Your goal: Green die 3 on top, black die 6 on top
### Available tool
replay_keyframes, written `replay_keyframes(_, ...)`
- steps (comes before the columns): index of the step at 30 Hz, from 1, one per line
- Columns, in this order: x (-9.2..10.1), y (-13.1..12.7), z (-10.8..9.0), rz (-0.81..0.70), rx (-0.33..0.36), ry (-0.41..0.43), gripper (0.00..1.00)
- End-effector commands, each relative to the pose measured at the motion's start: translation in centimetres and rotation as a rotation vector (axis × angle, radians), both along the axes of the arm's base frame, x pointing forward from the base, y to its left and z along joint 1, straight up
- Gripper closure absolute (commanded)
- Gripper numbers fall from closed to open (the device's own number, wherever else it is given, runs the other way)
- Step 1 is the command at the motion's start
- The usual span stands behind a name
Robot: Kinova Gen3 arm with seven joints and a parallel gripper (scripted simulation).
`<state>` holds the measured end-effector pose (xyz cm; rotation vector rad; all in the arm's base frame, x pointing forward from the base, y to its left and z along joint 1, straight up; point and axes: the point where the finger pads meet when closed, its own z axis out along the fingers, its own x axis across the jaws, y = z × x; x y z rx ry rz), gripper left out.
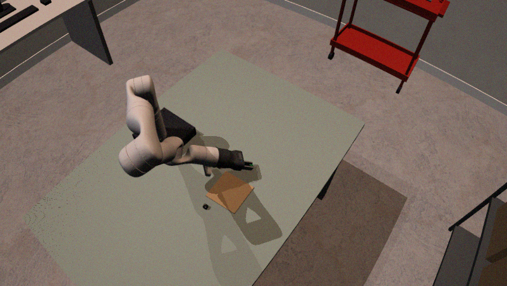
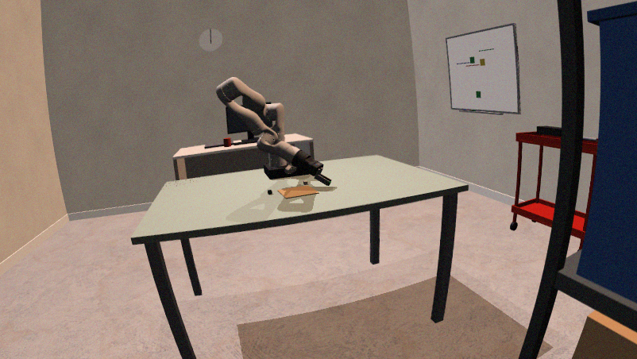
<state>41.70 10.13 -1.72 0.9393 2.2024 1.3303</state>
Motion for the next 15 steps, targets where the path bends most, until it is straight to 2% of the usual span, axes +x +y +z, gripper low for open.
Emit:
replay_keyframes(1, 0.02, 0.01, 0.03, 0.0, 0.0, -0.001, 0.66)
replay_keyframes(15, 0.02, 0.02, -0.85, 0.0, 0.0, -0.001, 0.66)
